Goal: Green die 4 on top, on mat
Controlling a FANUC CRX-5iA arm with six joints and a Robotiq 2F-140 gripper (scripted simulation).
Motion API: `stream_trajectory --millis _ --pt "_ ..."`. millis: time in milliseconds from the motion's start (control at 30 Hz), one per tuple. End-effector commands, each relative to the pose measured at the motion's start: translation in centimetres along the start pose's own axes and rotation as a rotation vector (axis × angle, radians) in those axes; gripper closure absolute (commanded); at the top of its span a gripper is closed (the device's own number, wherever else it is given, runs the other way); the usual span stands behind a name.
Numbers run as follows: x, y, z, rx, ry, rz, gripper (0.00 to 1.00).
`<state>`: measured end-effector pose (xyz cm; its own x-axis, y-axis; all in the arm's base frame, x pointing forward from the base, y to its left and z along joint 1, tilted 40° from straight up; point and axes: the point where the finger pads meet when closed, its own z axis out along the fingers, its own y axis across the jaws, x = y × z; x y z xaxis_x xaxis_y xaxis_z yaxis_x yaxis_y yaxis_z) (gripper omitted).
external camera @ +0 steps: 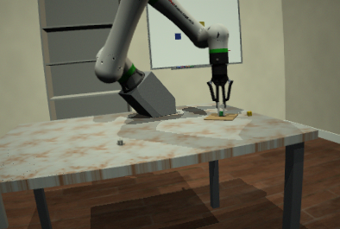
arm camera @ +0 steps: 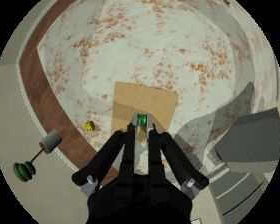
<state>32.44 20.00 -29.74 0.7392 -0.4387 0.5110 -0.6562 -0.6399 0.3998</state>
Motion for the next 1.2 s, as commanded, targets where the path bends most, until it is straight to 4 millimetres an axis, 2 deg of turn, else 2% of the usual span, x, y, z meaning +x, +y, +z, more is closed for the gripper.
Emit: stream_trajectory --millis 0,1167 --pt "-0.01 -0.02 -0.02 0.0 0.0 0.0 0.82" --pt "-0.01 -0.02 0.37 0.0 0.0 0.0 0.82"
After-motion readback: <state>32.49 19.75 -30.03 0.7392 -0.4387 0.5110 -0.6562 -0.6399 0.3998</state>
